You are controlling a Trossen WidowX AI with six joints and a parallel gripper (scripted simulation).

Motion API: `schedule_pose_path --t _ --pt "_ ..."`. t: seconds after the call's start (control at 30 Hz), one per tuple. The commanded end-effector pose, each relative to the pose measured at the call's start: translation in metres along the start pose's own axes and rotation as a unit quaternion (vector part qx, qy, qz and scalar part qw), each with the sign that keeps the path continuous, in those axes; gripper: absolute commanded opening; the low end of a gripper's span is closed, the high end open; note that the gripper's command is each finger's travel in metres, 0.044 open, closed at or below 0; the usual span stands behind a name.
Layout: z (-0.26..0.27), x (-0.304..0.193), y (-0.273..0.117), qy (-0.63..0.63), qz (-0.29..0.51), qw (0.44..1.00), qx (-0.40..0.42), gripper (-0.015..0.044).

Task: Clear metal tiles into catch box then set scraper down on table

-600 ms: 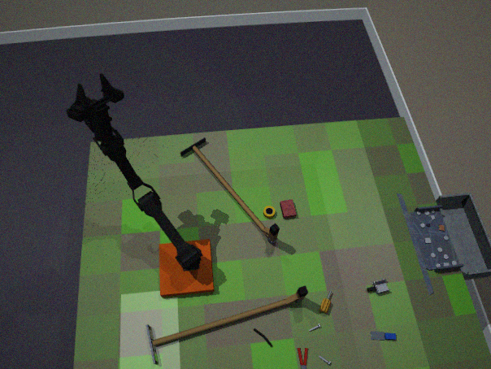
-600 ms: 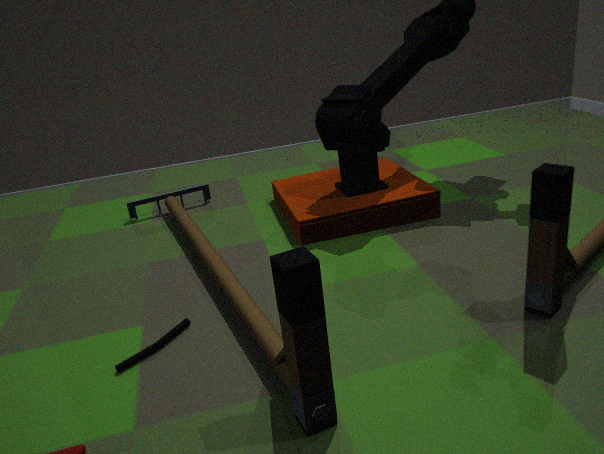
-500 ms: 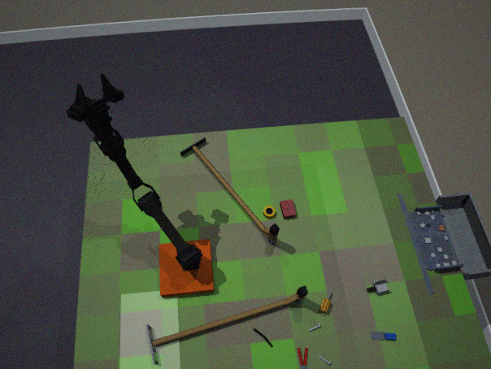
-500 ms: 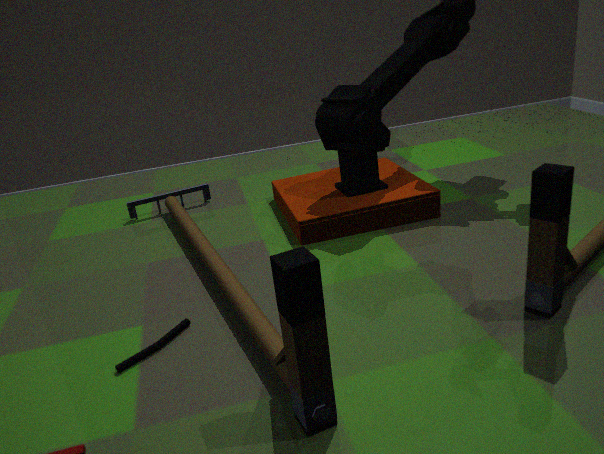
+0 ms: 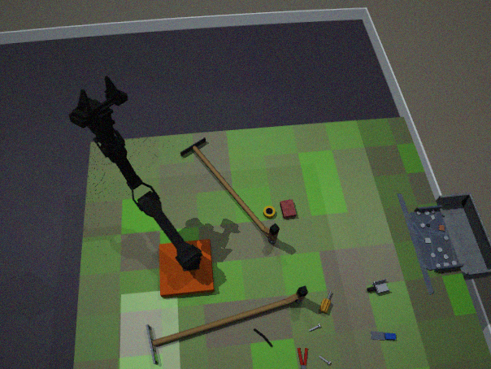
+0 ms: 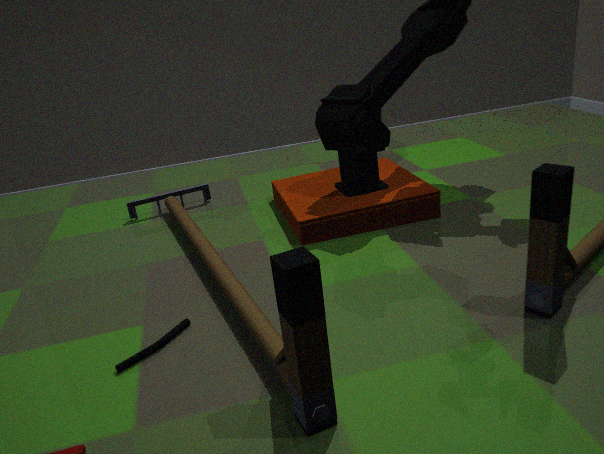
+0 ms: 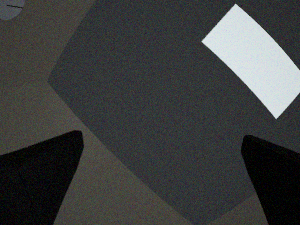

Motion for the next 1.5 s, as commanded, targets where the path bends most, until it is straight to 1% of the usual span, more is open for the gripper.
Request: schedule_pose_path --t 0.0,1.47 --pt "-0.01 -0.01 0.003 0.002 0.011 1.0 -0.004 0.044" --pt "-0.089 -0.043 0.014 0.013 0.009 0.999 -0.028 0.044"
Point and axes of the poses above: the point midway between the two fingers, 35 mm back from their tips, its own y axis out along the fingers, its own z axis across the jaws, x = y × z, the point moved 3 cm from there along -y, back along the fingers, and after that the axes turned 6 degrees about -y, right-handed, at the moved point
